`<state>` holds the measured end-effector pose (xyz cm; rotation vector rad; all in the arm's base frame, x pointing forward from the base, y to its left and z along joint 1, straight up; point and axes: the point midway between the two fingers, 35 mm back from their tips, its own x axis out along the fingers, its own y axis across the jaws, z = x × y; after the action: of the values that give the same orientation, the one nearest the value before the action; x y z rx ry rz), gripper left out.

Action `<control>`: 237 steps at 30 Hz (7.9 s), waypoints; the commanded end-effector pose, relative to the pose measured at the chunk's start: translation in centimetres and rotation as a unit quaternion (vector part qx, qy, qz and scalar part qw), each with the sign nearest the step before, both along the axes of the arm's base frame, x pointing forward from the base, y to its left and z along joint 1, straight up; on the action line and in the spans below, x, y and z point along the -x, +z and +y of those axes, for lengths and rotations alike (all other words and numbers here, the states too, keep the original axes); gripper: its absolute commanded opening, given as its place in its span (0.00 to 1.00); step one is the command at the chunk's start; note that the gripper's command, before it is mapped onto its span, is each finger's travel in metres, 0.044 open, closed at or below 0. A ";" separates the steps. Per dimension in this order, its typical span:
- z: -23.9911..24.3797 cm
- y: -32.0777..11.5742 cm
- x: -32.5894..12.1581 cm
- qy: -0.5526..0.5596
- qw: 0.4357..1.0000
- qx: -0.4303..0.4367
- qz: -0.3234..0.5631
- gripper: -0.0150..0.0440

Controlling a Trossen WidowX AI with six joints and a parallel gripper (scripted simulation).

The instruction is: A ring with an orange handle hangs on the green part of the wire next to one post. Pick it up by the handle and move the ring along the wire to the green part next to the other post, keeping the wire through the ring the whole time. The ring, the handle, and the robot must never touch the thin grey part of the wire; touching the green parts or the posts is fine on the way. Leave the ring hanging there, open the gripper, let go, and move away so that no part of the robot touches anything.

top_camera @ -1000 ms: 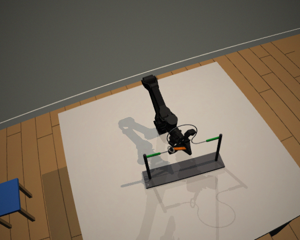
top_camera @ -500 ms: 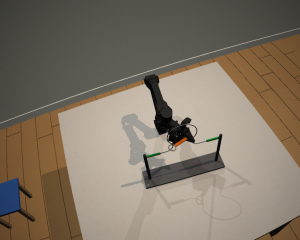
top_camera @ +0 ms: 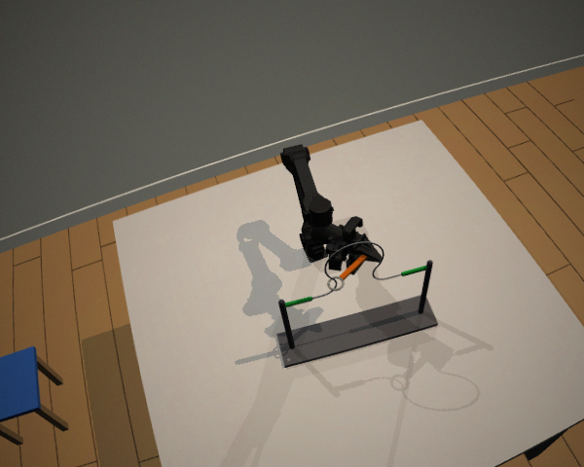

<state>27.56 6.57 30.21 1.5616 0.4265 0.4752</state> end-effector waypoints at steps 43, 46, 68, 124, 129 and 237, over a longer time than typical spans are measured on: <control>-2.2 7.5 -0.5 -0.033 0.989 -0.141 0.011 0.00; -2.1 7.4 -0.5 -0.034 0.992 -0.121 0.014 0.00; -1.9 6.3 -0.6 -0.038 0.998 0.033 0.040 0.00; -3.0 3.4 -0.5 -0.061 0.909 0.405 0.076 0.00; -3.2 3.3 -0.5 -0.063 0.894 0.436 0.078 0.00; -8.6 3.1 0.1 -0.078 0.375 0.921 0.071 0.00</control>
<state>27.44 -1.87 33.35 -0.6263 0.5339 -0.3956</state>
